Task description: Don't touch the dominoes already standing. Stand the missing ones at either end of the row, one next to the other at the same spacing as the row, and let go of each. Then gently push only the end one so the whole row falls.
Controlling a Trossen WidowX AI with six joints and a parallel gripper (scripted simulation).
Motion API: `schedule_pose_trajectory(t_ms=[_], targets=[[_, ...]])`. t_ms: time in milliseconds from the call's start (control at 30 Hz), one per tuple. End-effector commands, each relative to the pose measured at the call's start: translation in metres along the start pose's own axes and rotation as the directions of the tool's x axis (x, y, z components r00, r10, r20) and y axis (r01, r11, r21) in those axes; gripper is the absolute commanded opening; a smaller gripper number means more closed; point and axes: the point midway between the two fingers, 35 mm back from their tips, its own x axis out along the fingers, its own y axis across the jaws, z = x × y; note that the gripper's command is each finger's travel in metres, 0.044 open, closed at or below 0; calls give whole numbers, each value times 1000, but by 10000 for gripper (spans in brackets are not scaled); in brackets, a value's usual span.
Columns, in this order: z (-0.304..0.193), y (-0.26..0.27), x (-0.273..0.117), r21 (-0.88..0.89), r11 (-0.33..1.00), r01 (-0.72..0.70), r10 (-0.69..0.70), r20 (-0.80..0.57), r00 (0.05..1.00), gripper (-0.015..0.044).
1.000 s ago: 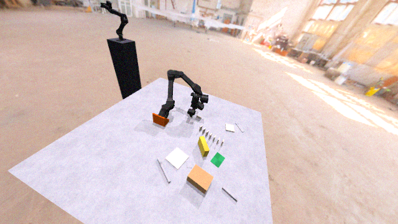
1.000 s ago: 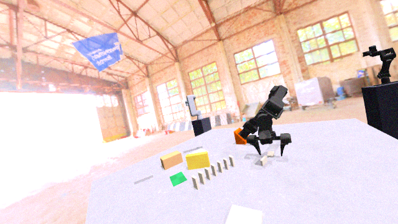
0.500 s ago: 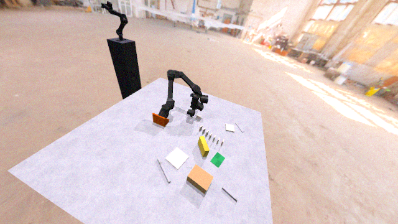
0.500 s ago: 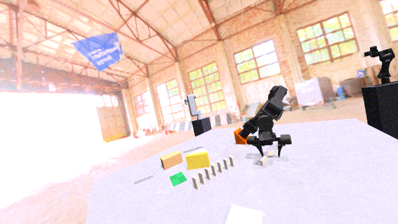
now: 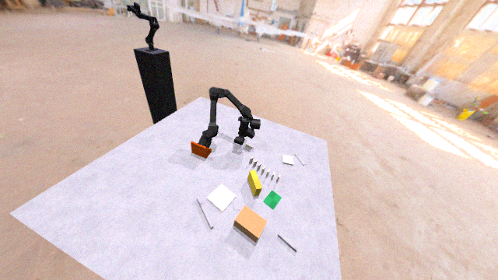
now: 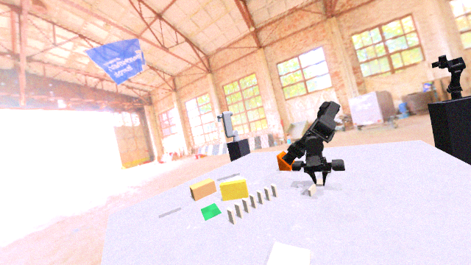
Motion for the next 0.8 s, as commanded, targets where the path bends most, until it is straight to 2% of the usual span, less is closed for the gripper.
schedule_pose_trajectory(t_ms=[0,333,633,767], targets=[[0,0,-1,3,1000,0,0,0,1000,107],[-6,-8,-81,6,1000,4,-4,-2,1000,107],[-5,-9,-90,20,1000,-2,2,3,1000,107],[32,-6,-101,95,995,4,-4,0,1000,107]])
